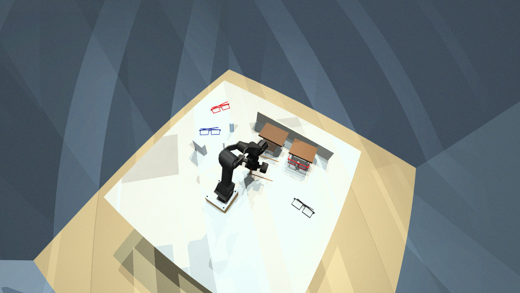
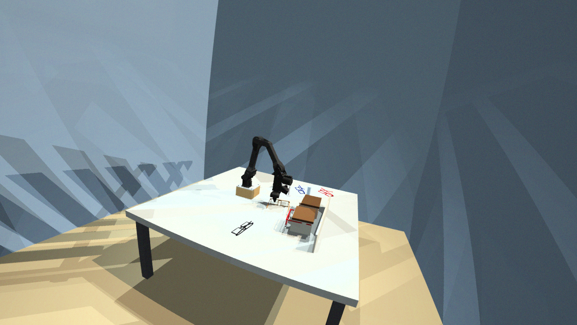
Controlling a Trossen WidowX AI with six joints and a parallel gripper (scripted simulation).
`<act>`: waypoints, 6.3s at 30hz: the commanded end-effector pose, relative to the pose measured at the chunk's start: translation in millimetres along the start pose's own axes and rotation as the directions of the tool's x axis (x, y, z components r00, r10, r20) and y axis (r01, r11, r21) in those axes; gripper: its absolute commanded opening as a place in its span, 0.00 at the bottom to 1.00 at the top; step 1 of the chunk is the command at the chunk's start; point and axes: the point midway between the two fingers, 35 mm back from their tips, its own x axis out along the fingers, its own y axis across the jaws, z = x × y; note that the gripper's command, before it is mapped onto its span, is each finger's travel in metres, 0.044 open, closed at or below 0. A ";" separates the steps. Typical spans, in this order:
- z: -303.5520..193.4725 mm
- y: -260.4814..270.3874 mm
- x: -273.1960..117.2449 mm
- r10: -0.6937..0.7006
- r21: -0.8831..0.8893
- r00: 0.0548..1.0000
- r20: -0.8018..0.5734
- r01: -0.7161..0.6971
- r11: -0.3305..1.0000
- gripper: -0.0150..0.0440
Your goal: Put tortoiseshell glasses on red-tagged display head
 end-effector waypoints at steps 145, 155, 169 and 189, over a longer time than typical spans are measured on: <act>-33.4 -153.2 -146.1 0.128 -0.945 0.937 0.326 0.324 0.037 0.25; -16.1 -118.8 -128.4 0.114 -0.978 0.974 0.198 0.189 0.085 0.25; -1.8 -72.2 -108.0 0.029 -0.988 0.999 0.045 0.040 0.151 0.25; 0.9 -60.0 -86.0 -0.012 -0.985 1.000 0.024 0.026 0.173 0.25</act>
